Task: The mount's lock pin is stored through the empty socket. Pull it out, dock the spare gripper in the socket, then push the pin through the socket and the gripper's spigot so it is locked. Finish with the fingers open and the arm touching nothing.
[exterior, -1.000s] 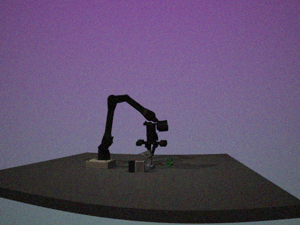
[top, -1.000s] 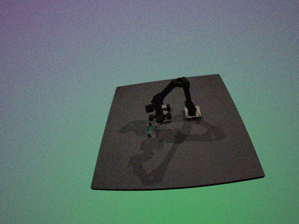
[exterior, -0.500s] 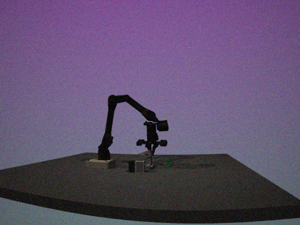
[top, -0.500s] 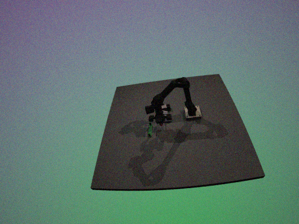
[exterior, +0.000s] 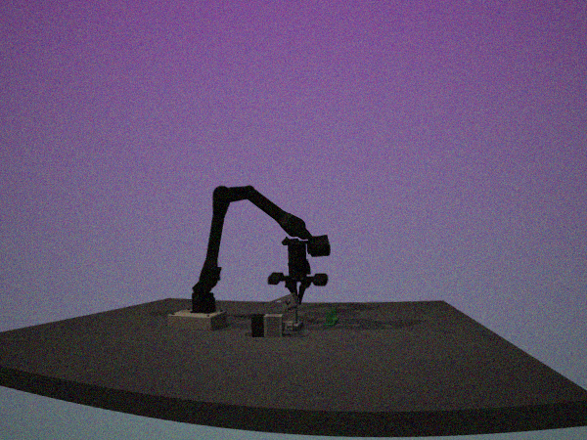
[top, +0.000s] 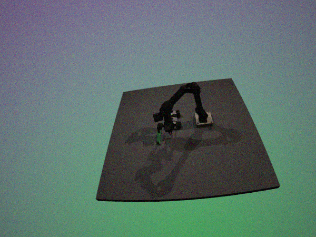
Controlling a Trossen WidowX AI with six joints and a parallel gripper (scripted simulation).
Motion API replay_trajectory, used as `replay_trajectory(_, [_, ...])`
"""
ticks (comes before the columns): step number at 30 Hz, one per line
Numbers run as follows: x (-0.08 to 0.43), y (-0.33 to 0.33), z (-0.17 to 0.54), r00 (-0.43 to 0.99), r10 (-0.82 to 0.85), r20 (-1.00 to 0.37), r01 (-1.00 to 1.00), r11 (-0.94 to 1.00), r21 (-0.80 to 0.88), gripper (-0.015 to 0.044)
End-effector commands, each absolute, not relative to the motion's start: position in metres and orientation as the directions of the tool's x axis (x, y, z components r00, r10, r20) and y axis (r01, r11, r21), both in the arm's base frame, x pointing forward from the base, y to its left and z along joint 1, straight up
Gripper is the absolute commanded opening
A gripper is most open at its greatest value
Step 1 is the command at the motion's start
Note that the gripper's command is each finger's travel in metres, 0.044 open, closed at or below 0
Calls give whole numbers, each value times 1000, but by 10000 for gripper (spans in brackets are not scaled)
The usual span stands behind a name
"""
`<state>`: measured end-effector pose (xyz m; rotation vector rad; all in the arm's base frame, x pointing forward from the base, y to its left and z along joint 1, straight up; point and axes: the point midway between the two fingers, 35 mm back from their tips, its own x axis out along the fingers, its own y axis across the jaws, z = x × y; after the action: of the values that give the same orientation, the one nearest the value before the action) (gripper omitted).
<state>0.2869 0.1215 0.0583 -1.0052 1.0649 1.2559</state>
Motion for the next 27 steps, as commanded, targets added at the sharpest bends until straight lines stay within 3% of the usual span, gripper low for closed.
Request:
replay_trajectory(1, [289,124,58,18,217,-976,-998,64,-4,0])
replay_trajectory(27, [290,146,63,12,213,-977,-998,64,2,0])
